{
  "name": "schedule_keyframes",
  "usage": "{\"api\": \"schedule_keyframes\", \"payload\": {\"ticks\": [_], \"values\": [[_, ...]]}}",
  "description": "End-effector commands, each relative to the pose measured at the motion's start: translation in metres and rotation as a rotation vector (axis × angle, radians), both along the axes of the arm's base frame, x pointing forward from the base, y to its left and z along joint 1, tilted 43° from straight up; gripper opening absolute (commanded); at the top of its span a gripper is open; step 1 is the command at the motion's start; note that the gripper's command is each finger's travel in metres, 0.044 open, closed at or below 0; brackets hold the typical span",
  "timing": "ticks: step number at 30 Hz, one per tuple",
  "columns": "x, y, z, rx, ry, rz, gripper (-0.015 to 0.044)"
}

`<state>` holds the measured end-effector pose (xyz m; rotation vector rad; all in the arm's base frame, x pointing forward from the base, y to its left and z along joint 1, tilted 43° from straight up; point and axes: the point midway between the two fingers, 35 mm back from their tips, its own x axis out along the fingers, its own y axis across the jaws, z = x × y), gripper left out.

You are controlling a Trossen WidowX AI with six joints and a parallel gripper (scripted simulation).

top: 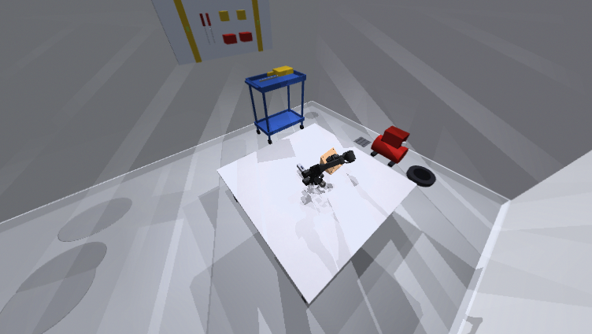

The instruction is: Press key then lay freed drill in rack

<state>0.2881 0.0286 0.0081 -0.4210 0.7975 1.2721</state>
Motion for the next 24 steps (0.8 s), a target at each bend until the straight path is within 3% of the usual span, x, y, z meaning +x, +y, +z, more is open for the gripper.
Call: {"api": "schedule_keyframes", "payload": {"ticks": [1, 24], "values": [[-0.001, -0.001, 0.000, -0.004, 0.002, 0.002, 0.0000], [0.009, 0.022, 0.022, -0.003, 0.002, 0.002, 0.0000]]}}
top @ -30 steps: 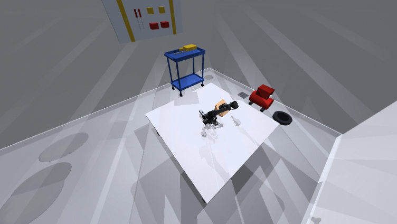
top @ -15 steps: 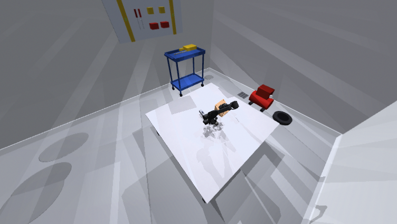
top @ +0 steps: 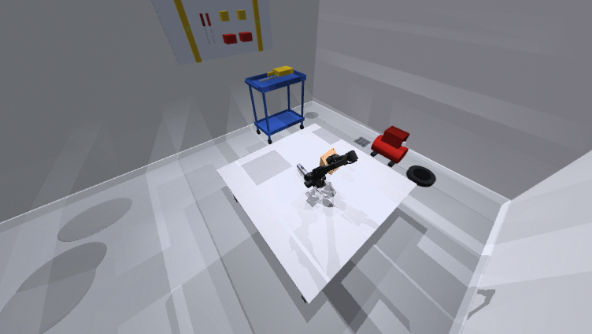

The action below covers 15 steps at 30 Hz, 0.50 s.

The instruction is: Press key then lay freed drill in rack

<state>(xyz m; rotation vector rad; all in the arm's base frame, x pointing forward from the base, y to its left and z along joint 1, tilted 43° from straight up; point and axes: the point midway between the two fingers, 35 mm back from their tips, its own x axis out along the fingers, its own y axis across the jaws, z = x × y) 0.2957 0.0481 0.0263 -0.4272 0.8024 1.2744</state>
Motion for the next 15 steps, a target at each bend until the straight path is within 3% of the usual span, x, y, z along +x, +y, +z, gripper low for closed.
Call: {"api": "schedule_keyframes", "payload": {"ticks": [1, 15], "values": [[0.002, 0.003, 0.004, 0.004, 0.000, -0.003, 0.0000], [0.008, 0.017, 0.018, 0.004, 0.000, -0.003, 0.0000]]}}
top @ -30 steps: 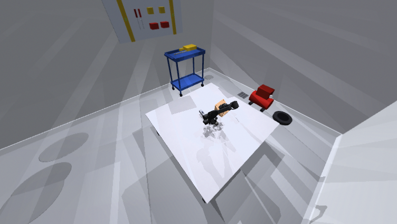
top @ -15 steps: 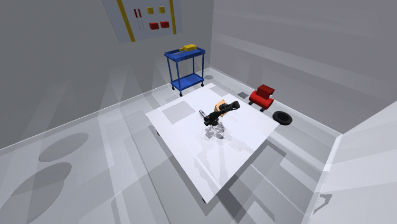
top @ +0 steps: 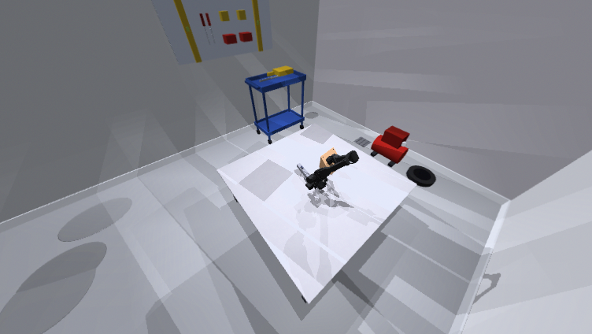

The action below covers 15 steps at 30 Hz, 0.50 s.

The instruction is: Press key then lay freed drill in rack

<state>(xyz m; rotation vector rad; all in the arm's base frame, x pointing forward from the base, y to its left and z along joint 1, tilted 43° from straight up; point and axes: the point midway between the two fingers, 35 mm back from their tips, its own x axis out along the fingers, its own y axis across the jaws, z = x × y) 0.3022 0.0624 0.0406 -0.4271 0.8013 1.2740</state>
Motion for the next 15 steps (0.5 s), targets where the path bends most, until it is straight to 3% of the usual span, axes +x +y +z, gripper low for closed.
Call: {"api": "schedule_keyframes", "payload": {"ticks": [1, 15], "values": [[0.002, 0.004, 0.005, 0.004, 0.001, -0.003, 0.0000], [0.005, 0.009, 0.015, 0.004, 0.001, -0.003, 0.0000]]}}
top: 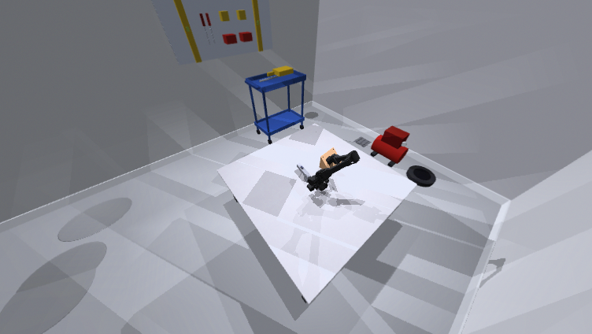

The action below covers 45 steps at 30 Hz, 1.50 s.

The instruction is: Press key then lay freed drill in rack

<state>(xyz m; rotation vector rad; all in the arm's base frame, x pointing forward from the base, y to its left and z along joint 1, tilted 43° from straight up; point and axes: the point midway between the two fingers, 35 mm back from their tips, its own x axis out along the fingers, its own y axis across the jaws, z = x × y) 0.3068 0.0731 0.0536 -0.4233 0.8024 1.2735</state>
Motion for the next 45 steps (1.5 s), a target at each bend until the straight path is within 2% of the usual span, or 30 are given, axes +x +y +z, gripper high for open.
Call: {"api": "schedule_keyframes", "payload": {"ticks": [1, 45], "values": [[0.000, -0.002, 0.002, 0.002, -0.002, -0.001, 0.0000], [-0.005, -0.021, 0.019, 0.001, -0.001, -0.001, 0.0000]]}}
